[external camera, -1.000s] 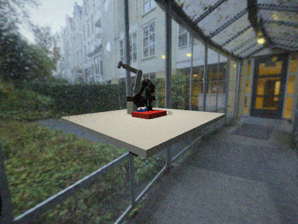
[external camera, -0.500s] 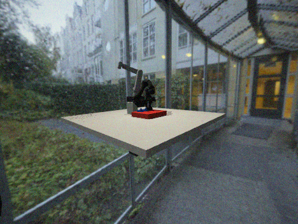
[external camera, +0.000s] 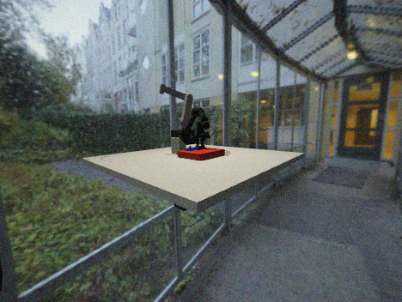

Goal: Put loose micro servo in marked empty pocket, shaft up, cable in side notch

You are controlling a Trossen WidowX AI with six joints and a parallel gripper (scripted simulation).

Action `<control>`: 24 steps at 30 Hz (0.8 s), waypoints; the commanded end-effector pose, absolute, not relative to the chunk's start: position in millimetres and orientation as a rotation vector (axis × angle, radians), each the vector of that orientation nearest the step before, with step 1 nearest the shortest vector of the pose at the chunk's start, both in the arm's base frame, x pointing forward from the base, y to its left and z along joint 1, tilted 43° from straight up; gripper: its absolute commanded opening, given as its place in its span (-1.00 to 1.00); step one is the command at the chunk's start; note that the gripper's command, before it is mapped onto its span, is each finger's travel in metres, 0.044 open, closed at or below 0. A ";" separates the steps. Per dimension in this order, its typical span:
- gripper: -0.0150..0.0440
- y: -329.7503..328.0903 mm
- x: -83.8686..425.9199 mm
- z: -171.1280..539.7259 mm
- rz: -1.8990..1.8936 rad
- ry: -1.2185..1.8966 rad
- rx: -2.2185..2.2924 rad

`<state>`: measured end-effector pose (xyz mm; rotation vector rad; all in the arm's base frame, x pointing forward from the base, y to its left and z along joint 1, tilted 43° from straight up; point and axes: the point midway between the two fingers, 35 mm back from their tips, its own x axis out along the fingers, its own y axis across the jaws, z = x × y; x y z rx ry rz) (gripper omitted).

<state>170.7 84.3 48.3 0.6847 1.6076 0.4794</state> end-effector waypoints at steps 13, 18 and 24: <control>0.14 86.6 169.9 45.2 0.479 1.606 0.693; 0.14 78.6 171.1 53.0 0.477 1.606 0.691; 0.14 62.5 171.4 70.7 0.478 1.607 0.692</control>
